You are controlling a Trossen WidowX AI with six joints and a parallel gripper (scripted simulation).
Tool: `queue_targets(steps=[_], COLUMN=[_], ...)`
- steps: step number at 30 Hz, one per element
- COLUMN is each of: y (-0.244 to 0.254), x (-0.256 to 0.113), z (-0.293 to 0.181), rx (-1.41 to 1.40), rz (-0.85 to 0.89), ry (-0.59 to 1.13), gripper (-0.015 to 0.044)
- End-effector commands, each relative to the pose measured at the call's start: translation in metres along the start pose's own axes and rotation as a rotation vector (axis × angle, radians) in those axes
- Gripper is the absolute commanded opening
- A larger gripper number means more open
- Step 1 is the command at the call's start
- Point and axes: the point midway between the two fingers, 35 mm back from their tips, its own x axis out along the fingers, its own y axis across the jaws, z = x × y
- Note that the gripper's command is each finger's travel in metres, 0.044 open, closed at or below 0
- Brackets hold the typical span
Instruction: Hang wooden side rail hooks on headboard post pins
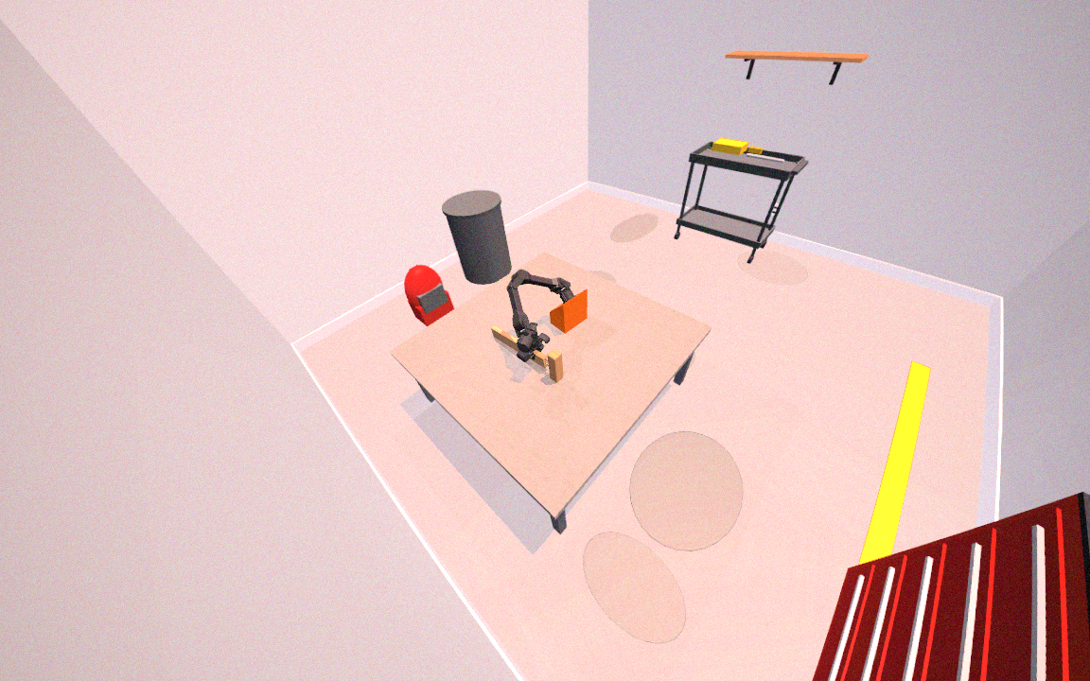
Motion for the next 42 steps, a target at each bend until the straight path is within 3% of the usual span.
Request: queue_targets(steps=[1,42], y=[0.0011,0.0005], x=[-0.0043,-0.0052], z=[-0.0042,-0.0084], rx=[-0.004,-0.004], rz=[0.011,0.011], ry=[0.003,0.004], gripper=[0.0,0.0])
